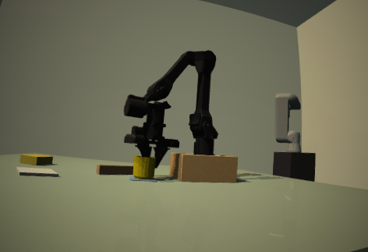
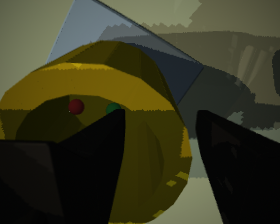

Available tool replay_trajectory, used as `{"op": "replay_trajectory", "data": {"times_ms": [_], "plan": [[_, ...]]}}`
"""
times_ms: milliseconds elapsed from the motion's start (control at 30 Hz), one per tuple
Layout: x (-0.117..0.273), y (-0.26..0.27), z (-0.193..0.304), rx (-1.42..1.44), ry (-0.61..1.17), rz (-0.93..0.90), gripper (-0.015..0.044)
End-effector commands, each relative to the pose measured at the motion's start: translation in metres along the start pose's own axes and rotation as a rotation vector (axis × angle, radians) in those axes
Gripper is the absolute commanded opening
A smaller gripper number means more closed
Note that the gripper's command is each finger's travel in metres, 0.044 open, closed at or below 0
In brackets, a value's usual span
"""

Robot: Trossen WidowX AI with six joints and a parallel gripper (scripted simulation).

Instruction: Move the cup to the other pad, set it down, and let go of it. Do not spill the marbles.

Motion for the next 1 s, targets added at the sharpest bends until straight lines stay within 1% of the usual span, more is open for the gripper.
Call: {"op": "replay_trajectory", "data": {"times_ms": [0,67,833,867,967], "plan": [[-0.0031,-0.0024,0.0004,-0.002,0.002,0.007,0.0167],[-0.0031,-0.0024,0.0004,-0.002,0.002,0.007,0.0167],[-0.0012,-0.0005,0.0001,0.000,0.000,0.001,0.0013],[-0.0012,-0.0005,0.0001,0.000,0.000,0.001,0.0000],[0.0021,0.0001,0.0000,0.000,0.000,0.002,0.0000]]}}
Point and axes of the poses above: the point midway between the two fingers, 35 mm back from their tips, its own x axis back along the fingers, its own y axis across the jaws, z = x × y, the point moved 8 cm from there along x, back along the fingers, and after that the axes turned 3 degrees about -x, right-handed, at the moved point
